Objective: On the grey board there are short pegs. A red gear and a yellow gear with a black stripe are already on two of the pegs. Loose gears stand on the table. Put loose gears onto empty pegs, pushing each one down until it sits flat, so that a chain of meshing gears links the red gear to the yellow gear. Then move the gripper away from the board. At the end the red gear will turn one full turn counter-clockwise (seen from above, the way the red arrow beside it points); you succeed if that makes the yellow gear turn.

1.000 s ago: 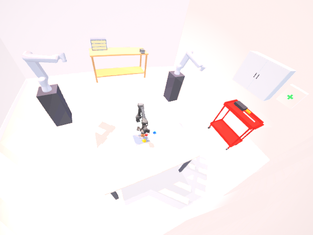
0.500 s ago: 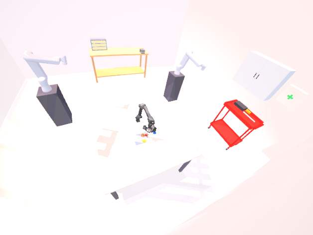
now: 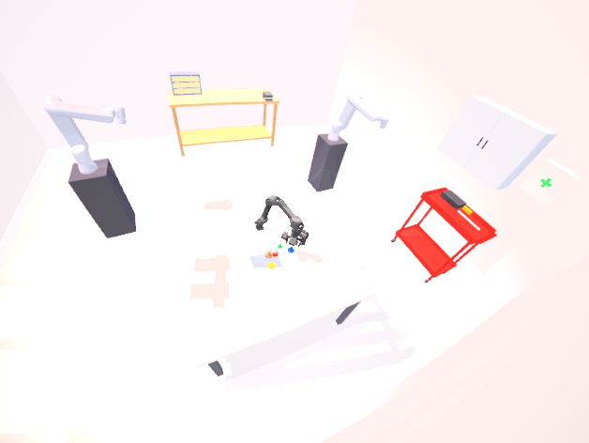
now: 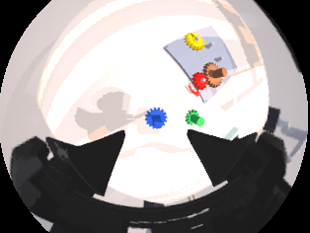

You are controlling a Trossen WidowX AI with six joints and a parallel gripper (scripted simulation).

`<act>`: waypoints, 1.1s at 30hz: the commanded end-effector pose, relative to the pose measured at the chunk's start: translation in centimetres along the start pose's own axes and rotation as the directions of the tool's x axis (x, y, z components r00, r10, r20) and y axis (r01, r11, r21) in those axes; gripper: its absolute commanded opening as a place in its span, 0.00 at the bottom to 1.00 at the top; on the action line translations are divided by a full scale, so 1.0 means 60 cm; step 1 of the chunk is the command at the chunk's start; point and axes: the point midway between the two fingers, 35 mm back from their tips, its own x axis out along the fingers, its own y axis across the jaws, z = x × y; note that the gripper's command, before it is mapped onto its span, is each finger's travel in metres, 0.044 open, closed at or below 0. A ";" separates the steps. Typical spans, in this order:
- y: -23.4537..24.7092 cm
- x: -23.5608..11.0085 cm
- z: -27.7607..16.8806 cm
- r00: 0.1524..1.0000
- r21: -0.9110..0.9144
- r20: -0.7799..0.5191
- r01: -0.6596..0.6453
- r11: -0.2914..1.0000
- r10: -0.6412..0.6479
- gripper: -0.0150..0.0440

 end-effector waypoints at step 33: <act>-0.006 0.078 -0.001 1.000 0.008 -0.005 0.015 1.000 -0.015 1.00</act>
